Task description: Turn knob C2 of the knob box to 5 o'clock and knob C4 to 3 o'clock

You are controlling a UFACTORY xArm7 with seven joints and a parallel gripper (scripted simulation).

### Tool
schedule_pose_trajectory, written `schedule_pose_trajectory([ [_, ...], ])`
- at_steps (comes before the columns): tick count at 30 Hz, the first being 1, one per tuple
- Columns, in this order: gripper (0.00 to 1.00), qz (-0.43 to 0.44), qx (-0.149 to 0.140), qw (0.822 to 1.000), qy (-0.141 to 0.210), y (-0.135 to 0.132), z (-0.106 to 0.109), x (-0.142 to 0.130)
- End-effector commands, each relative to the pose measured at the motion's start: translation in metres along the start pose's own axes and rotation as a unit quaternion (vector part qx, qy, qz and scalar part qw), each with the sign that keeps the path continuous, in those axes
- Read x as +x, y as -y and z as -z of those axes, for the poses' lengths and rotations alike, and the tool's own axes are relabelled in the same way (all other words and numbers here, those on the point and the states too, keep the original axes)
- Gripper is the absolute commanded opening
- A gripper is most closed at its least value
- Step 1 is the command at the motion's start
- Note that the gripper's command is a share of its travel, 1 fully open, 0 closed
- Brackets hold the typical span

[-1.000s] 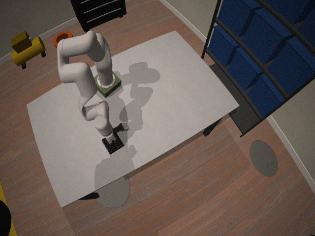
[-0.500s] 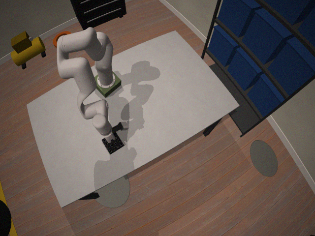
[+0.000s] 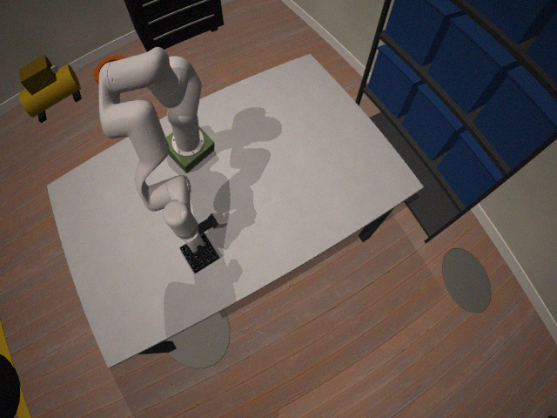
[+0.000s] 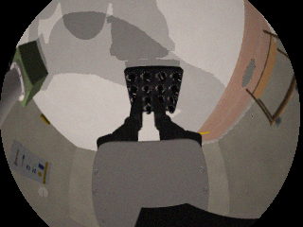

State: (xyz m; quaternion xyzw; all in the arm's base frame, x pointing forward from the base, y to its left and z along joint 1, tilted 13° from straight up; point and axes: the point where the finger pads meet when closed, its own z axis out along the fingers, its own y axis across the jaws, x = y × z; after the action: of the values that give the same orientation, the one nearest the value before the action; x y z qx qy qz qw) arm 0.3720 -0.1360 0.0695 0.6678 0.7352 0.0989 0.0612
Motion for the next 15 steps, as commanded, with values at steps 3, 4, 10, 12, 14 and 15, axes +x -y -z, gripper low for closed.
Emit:
schedule_pose_trajectory([
  [3, 0.19, 0.098, 0.0, 0.995, -0.006, -0.0014, 0.0027, 0.0029],
  [4, 0.19, 0.115, 0.0, 0.993, -0.007, -0.0014, 0.0031, 0.0034],
  [10, 0.19, 0.221, 0.0, 0.975, -0.011, -0.0017, 0.0055, 0.0059],
  [12, 0.19, 0.256, -0.001, 0.967, -0.012, -0.0017, 0.0064, 0.0065],
  [14, 0.19, 0.29, -0.001, 0.957, -0.012, -0.0017, 0.0072, 0.0069],
  [15, 0.19, 0.29, -0.001, 0.957, -0.012, -0.0017, 0.0072, 0.0069],
])
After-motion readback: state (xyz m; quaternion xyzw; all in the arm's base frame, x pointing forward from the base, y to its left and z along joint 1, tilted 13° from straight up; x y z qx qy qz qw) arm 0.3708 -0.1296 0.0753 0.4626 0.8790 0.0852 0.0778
